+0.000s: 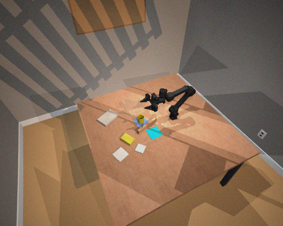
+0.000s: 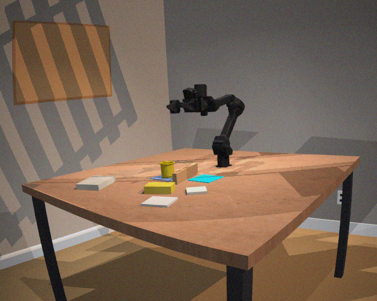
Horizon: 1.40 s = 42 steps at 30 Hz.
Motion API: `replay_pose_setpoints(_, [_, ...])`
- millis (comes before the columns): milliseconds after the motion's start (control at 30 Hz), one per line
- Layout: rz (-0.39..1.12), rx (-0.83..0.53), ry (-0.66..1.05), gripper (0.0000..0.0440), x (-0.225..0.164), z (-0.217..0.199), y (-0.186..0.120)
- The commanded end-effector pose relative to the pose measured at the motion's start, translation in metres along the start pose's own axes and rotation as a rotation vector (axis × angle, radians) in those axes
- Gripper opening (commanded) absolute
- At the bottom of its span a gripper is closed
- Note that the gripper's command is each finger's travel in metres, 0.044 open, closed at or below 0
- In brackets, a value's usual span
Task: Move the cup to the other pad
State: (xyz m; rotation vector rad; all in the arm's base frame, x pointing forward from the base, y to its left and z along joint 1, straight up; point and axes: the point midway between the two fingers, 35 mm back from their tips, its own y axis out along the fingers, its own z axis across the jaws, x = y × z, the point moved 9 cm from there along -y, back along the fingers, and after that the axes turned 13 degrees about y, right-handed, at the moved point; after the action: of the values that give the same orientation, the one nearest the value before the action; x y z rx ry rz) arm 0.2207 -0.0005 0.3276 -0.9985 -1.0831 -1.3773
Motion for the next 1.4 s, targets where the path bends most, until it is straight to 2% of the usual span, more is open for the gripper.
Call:
replay_pose_setpoints(0, [0.006,-0.003,0.004,0.0374,0.0,0.0,0.0])
replay_pose_setpoints(367, [0.125,-0.029,0.06,0.0085,-0.007,0.005,0.007])
replay_pose_setpoints(433, [0.156,-0.032,0.071,0.0049,-0.009,0.006,0.009])
replay_pose_setpoints(533, [0.201,-0.03,0.088,0.0059,-0.011,0.009,0.013])
replay_pose_setpoints(733, [0.286,-0.03,0.124,0.0125,-0.013,0.016,0.02])
replay_pose_setpoints(800, [0.314,-0.032,0.136,0.0134,-0.014,0.018,0.023])
replay_pose_setpoints(1367, [0.561,-0.103,0.224,0.0122,-0.02,0.032,0.043])
